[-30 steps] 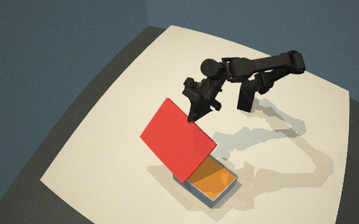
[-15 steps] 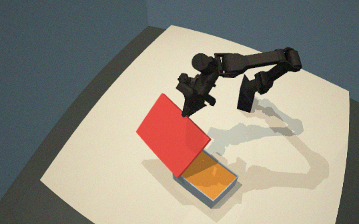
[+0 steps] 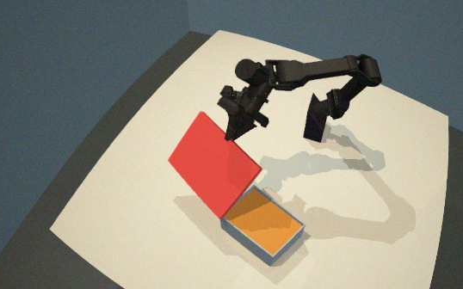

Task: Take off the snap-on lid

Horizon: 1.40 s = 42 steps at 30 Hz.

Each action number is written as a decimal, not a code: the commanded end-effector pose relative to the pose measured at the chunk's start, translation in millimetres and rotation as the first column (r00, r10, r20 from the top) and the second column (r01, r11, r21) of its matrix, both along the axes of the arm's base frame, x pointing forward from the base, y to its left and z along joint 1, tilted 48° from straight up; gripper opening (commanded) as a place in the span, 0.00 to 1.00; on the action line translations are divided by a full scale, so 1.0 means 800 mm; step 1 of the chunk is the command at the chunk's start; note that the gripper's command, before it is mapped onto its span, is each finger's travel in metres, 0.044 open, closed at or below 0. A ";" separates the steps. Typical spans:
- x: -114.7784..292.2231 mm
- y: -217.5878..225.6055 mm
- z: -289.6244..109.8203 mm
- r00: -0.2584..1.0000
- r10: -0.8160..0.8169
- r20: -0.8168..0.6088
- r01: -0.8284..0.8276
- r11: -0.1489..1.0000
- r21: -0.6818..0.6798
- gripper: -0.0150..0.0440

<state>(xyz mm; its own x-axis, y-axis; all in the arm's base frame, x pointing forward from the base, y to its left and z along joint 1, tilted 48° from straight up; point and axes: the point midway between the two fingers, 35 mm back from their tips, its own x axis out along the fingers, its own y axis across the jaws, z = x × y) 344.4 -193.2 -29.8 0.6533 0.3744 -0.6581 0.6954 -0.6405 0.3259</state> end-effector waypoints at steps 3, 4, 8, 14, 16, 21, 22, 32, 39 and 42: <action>-0.002 -0.019 -0.004 1.000 -0.002 0.020 0.002 1.000 -0.017 0.25; -0.003 -0.021 -0.006 1.000 -0.002 0.020 0.002 1.000 -0.017 0.25; -0.007 -0.028 -0.012 1.000 -0.002 0.020 0.002 1.000 -0.018 0.25; -0.012 -0.038 -0.022 1.000 -0.002 0.020 0.002 1.000 -0.018 0.25; -0.014 -0.041 -0.025 1.000 -0.002 0.020 0.002 1.000 -0.019 0.25; -0.019 -0.050 -0.033 1.000 -0.002 0.020 0.002 1.000 -0.019 0.25; -0.020 -0.051 -0.034 1.000 -0.002 0.020 0.002 1.000 -0.020 0.25; -0.030 -0.068 -0.050 1.000 -0.002 0.020 0.002 1.000 -0.021 0.25; -0.036 -0.080 -0.061 1.000 -0.002 0.019 0.002 1.000 -0.022 0.25; -0.039 -0.085 -0.066 1.000 -0.002 0.019 0.002 1.000 -0.022 0.25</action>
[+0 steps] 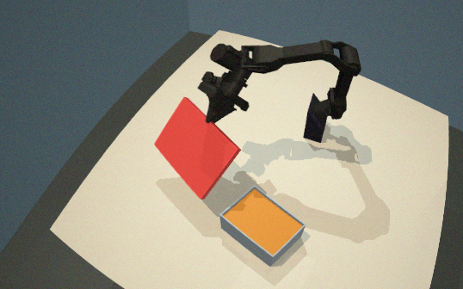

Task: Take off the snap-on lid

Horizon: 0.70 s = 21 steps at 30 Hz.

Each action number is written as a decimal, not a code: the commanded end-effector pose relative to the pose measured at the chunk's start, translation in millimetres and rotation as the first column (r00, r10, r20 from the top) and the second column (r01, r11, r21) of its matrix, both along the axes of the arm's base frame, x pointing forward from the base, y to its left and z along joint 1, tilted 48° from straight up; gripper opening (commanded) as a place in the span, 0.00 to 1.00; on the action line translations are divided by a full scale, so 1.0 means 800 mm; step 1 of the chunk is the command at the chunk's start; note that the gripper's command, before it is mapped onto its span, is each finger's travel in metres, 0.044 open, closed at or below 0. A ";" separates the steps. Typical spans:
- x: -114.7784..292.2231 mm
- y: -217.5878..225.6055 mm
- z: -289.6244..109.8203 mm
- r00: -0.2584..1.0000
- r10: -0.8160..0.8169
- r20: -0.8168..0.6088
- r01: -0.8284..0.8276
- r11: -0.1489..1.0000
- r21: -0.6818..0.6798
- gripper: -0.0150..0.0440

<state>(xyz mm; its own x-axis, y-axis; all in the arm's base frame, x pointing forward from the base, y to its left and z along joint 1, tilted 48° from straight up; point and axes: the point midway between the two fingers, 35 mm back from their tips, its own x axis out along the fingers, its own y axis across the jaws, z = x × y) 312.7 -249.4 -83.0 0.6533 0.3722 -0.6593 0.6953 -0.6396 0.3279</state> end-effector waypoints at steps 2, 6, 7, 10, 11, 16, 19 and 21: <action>-0.002 -0.019 -0.003 1.000 -0.002 0.019 0.002 1.000 -0.019 0.25; -0.005 -0.025 -0.009 1.000 -0.002 0.019 0.002 1.000 -0.020 0.25; -0.006 -0.027 -0.011 1.000 -0.002 0.019 0.002 1.000 -0.020 0.25; -0.009 -0.032 -0.015 1.000 -0.002 0.019 0.002 1.000 -0.020 0.25; -0.010 -0.034 -0.017 1.000 -0.002 0.019 0.002 1.000 -0.021 0.25; -0.013 -0.039 -0.022 1.000 -0.002 0.019 0.002 1.000 -0.021 0.25; -0.013 -0.039 -0.022 1.000 -0.002 0.019 0.002 1.000 -0.021 0.25; -0.013 -0.039 -0.022 1.000 -0.002 0.019 0.002 1.000 -0.021 0.25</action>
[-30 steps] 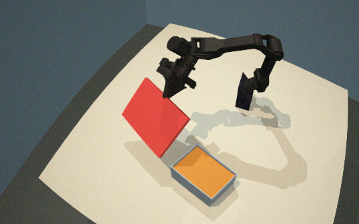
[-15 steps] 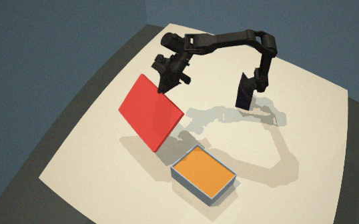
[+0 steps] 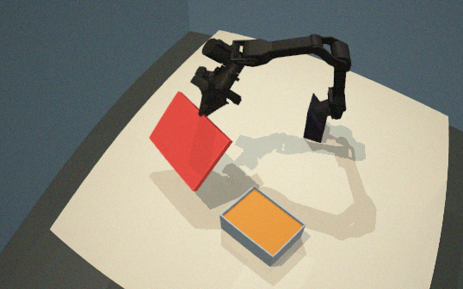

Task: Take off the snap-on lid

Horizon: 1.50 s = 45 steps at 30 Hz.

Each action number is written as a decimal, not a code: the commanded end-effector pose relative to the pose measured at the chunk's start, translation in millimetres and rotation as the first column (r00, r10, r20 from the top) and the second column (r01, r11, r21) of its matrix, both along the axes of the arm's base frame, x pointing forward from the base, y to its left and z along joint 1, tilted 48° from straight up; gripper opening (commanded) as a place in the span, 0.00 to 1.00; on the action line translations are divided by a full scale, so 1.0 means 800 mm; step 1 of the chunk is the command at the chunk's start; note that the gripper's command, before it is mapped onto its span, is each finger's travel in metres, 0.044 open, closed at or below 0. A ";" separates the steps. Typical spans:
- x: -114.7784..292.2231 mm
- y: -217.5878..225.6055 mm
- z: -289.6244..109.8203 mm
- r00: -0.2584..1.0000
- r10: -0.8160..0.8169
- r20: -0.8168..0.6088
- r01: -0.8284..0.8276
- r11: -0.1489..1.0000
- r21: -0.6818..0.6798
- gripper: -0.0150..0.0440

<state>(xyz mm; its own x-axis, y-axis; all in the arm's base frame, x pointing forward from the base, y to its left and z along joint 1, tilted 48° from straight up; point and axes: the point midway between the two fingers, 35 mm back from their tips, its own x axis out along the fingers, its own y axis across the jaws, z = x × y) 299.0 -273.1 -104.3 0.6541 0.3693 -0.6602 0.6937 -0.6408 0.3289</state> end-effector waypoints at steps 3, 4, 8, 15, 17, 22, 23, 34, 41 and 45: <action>0.004 -0.010 0.005 1.000 0.001 0.019 -0.001 1.000 -0.019 0.25; 0.004 -0.010 0.005 1.000 0.001 0.019 -0.001 1.000 -0.019 0.25; 0.004 -0.009 0.005 1.000 0.001 0.019 -0.001 1.000 -0.019 0.25; 0.001 -0.001 -0.002 1.000 0.001 0.019 -0.001 1.000 -0.019 0.25; 0.000 0.002 -0.004 1.000 0.001 0.019 -0.001 1.000 -0.019 0.25; -0.001 0.008 -0.010 1.000 0.001 0.019 -0.001 1.000 -0.019 0.25; -0.002 0.009 -0.010 1.000 0.001 0.020 -0.001 1.000 -0.019 0.25; -0.003 0.017 -0.018 1.000 0.001 0.020 -0.001 1.000 -0.019 0.25; -0.003 0.022 -0.023 1.000 0.001 0.020 -0.001 1.000 -0.019 0.25; -0.004 0.025 -0.025 1.000 0.001 0.020 -0.001 1.000 -0.019 0.25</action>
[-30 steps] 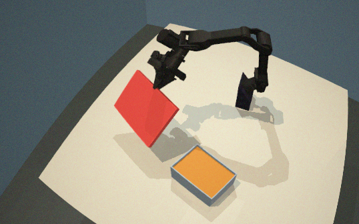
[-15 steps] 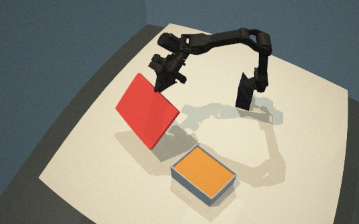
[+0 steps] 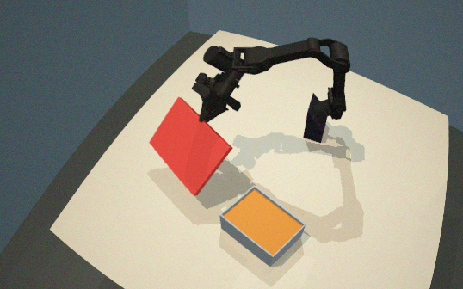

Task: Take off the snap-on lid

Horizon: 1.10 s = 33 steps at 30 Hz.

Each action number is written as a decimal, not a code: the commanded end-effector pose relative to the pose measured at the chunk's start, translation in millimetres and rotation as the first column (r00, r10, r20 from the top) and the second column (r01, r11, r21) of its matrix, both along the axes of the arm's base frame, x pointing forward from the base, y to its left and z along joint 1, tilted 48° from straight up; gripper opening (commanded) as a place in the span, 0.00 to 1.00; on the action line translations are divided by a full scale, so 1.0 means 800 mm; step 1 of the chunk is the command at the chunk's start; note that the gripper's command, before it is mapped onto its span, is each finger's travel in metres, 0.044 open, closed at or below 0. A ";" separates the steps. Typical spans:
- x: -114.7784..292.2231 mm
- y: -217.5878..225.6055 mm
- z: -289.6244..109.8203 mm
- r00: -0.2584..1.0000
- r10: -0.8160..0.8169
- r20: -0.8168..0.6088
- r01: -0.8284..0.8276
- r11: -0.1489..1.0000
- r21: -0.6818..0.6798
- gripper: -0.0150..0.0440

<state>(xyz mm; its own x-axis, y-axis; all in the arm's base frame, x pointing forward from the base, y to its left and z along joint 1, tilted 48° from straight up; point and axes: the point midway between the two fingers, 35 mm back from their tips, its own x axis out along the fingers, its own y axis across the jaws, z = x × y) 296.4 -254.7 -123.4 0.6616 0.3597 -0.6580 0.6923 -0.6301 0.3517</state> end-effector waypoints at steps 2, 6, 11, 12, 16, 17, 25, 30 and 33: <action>-0.001 0.003 -0.003 1.000 -0.005 0.005 0.005 1.000 0.002 0.25; -0.001 0.006 -0.006 1.000 -0.005 0.005 0.005 1.000 0.002 0.25; -0.001 0.010 -0.009 1.000 -0.005 0.005 0.005 1.000 0.002 0.25; -0.001 0.010 -0.010 1.000 -0.005 0.005 0.005 1.000 0.002 0.25; -0.002 0.013 -0.013 1.000 -0.005 0.006 0.005 1.000 0.002 0.25; -0.002 0.014 -0.013 1.000 -0.005 0.006 0.005 1.000 0.002 0.25; -0.003 0.020 -0.019 1.000 -0.005 0.006 0.005 1.000 0.002 0.25; -0.003 0.024 -0.022 1.000 -0.005 0.006 0.005 1.000 0.002 0.25; -0.003 0.026 -0.024 1.000 -0.005 0.006 0.005 1.000 0.002 0.25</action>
